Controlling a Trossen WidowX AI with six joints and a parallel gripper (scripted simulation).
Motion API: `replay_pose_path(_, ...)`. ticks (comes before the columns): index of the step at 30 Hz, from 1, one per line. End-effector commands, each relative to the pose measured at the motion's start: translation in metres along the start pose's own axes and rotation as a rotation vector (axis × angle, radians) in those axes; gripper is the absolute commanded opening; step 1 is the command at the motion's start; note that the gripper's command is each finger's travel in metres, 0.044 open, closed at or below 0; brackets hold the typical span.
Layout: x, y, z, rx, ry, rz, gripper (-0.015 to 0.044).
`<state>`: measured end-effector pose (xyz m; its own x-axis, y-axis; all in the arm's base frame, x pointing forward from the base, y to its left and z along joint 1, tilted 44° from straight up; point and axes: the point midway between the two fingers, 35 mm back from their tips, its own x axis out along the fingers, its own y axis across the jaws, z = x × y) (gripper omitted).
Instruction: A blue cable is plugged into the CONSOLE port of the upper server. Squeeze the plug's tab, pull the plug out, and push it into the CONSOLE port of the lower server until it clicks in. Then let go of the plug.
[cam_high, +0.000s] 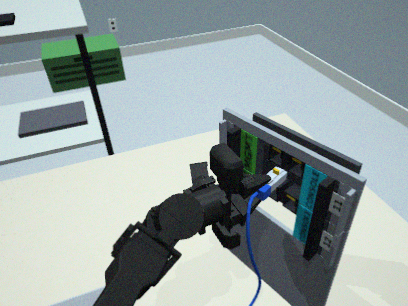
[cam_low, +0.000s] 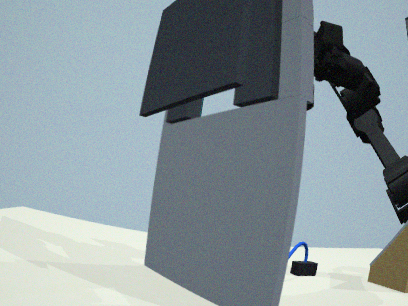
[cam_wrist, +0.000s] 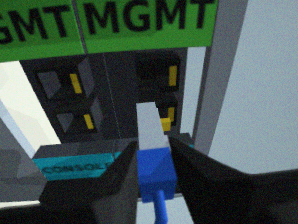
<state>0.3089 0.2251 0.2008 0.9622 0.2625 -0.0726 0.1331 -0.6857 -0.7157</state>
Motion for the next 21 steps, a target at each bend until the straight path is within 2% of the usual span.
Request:
replay_pose_path(1, -0.003, -0.004, -0.001, 0.011, 0.005, -0.012, 0.0)
replay_pose_path(21, -0.014, -0.004, 0.004, 0.011, 0.004, -0.012, 0.0)
